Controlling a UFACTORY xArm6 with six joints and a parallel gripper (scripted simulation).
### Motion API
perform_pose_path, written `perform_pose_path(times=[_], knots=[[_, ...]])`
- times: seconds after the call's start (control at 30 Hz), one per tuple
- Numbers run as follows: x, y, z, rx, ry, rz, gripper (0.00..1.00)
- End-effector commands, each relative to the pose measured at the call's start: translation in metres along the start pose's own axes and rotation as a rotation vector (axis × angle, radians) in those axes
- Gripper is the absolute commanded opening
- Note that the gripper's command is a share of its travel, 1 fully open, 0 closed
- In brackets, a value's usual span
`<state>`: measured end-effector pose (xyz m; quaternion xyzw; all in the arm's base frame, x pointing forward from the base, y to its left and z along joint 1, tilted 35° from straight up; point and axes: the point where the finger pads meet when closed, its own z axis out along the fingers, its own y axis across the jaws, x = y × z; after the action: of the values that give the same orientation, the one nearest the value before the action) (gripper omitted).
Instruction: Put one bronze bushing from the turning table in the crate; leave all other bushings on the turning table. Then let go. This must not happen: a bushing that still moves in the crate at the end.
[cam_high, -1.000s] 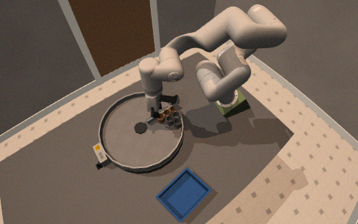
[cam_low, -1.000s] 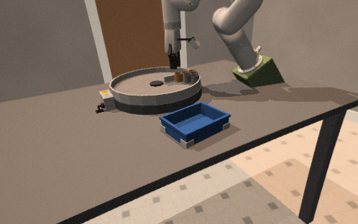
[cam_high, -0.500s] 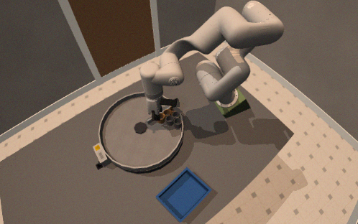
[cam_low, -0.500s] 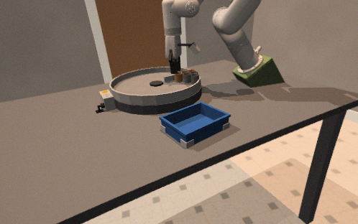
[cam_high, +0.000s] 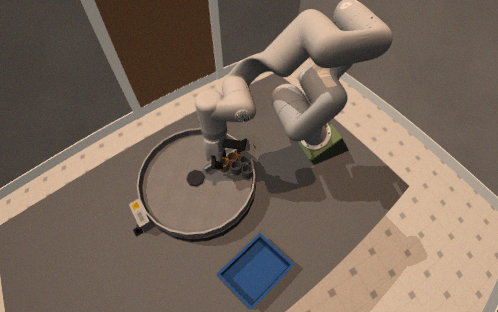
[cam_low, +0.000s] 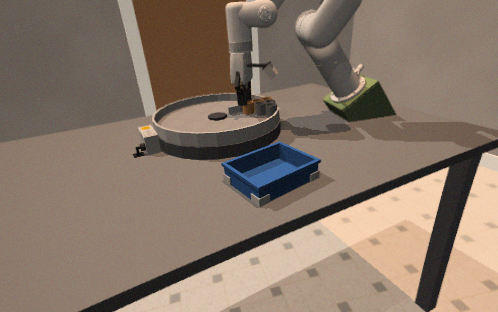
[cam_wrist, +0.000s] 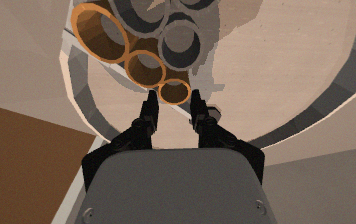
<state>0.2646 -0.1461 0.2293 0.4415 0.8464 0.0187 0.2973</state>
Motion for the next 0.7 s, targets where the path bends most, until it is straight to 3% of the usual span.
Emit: perform_pose_path(times=[0.0,0.3,0.33,0.67], knots=[[-0.0016,0.0008,0.0027,-0.001,-0.003,0.0,0.47],[-0.0016,0.0008,0.0027,-0.001,-0.003,0.0,0.47],[-0.0016,0.0008,0.0027,-0.001,-0.003,0.0,0.0],[-0.0016,0.0008,0.0027,-0.001,-0.003,0.0,0.0]])
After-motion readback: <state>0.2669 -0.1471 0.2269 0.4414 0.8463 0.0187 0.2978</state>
